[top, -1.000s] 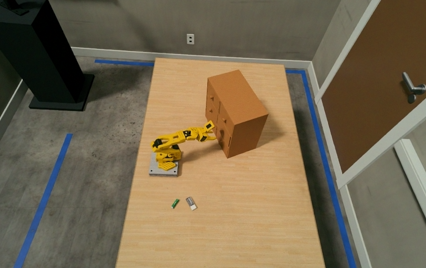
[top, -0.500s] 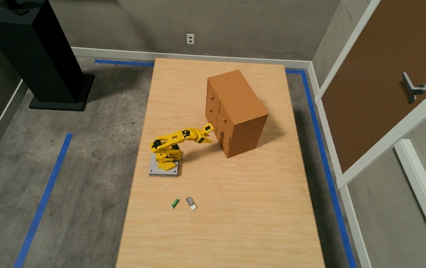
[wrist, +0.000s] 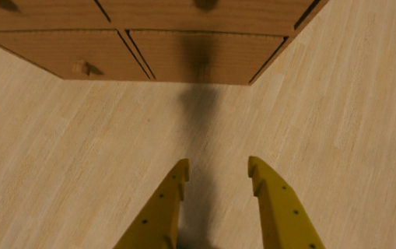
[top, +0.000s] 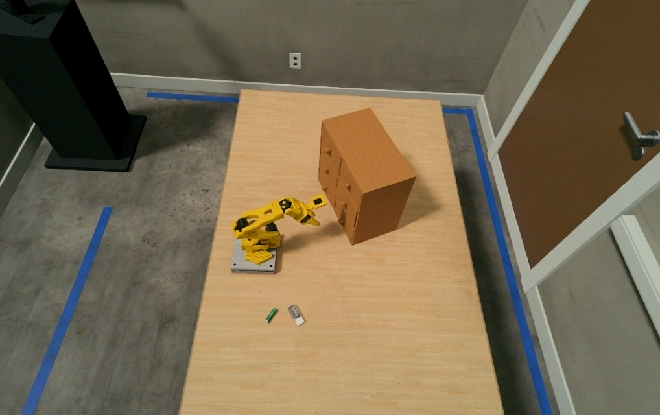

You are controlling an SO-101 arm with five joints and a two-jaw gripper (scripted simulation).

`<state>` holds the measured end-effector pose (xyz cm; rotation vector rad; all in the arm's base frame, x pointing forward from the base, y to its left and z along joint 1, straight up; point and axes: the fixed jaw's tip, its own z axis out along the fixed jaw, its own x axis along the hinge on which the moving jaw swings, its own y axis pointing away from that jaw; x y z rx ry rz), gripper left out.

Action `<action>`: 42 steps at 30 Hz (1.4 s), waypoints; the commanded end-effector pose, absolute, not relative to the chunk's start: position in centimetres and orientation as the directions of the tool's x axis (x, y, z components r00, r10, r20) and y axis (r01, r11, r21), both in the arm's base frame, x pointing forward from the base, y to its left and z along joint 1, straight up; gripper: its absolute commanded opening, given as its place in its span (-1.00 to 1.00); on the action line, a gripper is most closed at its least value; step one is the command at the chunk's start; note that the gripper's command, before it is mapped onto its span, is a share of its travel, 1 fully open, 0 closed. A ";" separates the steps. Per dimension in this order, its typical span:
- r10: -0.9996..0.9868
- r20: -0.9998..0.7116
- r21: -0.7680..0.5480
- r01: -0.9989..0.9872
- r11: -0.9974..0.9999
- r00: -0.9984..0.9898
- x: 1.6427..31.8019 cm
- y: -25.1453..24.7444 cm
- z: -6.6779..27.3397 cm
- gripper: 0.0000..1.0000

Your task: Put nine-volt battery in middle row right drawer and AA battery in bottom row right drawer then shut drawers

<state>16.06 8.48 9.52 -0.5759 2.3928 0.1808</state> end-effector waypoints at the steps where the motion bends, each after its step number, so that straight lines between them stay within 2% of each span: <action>1: -0.374 -0.594 -0.023 -0.449 0.893 -0.713 15.1 7.9 9.7 -0.57; 10: -0.402 -0.499 -0.022 -0.453 0.891 -0.768 13.3 7.0 9.4 -0.57; 25: -0.402 -0.499 -0.022 -0.453 0.891 -0.768 13.3 7.0 9.4 -0.57; 37: -0.356 -0.642 -0.022 -0.447 0.894 -0.679 15.0 7.9 11.4 -0.57; 42: -0.356 -0.642 -0.022 -0.447 0.894 -0.679 15.0 7.9 11.4 -0.57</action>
